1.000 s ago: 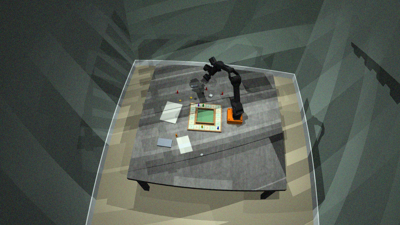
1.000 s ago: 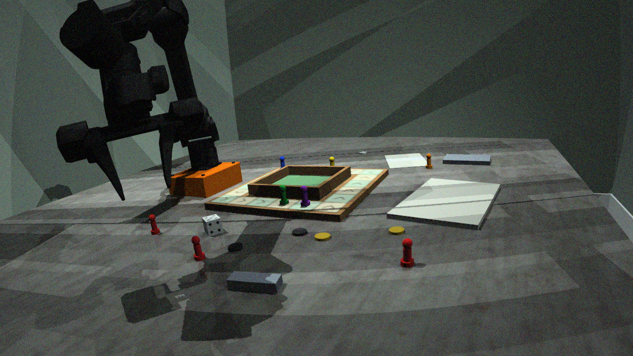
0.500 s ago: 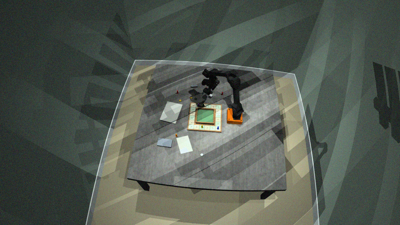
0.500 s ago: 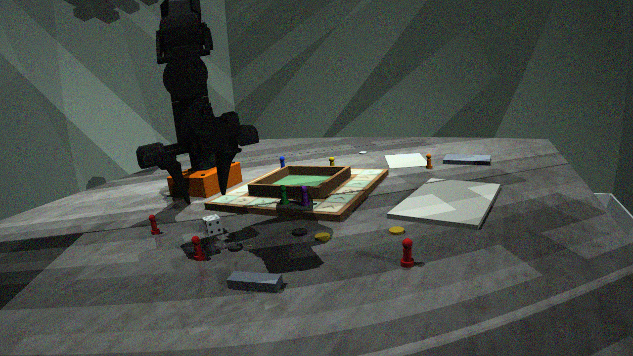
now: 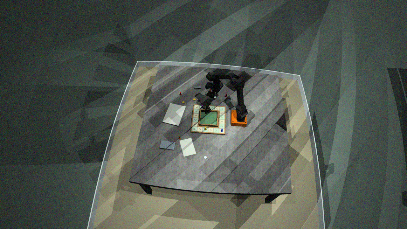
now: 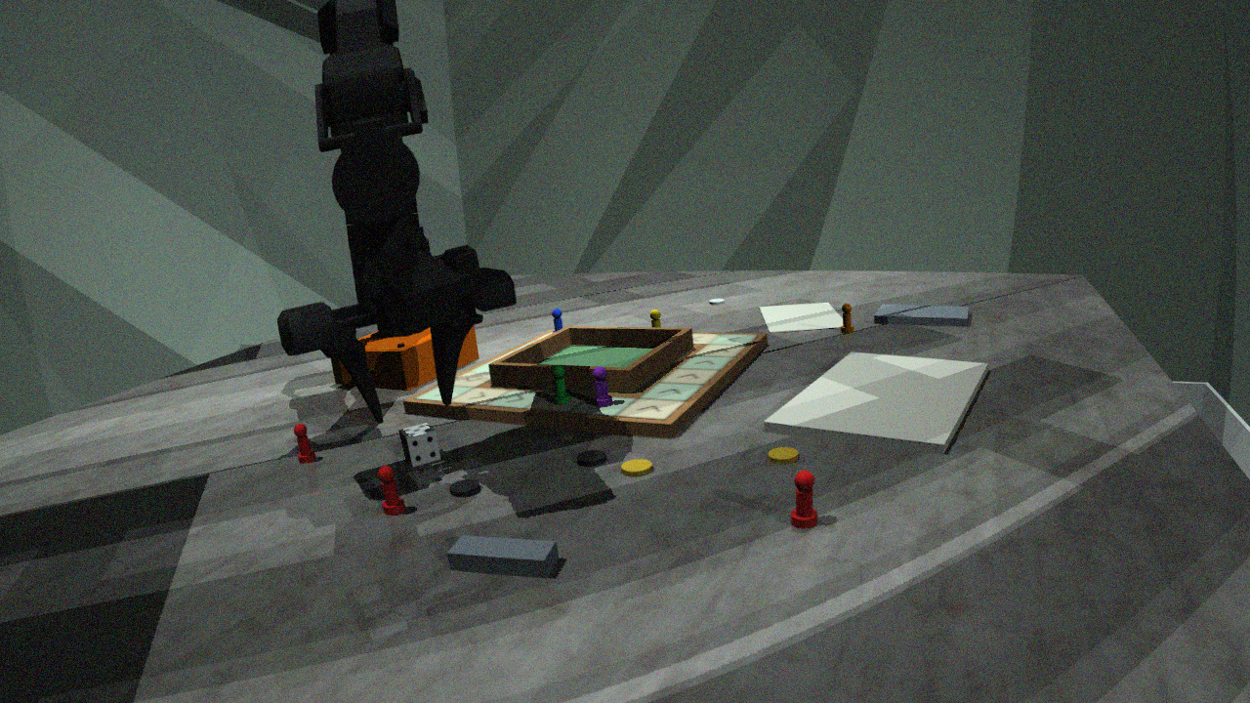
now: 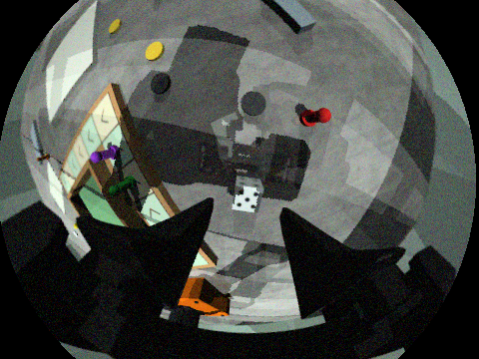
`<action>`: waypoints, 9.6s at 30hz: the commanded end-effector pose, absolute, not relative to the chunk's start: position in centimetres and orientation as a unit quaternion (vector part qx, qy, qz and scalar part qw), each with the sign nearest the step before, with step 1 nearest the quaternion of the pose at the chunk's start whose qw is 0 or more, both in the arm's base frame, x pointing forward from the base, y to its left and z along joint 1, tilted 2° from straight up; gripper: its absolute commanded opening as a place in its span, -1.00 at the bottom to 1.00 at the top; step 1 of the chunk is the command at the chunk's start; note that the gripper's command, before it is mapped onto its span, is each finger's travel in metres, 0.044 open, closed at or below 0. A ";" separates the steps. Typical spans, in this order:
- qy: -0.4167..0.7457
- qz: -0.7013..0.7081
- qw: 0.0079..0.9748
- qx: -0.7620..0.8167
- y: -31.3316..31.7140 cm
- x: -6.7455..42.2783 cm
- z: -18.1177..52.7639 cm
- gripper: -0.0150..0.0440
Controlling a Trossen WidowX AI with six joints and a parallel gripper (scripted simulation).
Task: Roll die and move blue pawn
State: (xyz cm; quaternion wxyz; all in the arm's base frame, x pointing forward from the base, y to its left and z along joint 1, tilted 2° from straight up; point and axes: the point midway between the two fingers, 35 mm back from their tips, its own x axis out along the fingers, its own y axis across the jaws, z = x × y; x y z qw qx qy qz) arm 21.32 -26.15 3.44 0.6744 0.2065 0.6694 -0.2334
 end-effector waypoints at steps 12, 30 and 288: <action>0.672 -0.236 0.671 0.207 -26.2 21.2 0.8 0.44; 0.672 -0.236 0.671 0.207 -26.2 21.2 0.3 -0.32; 0.701 -0.130 0.690 0.129 10.1 17.7 3.5 -0.49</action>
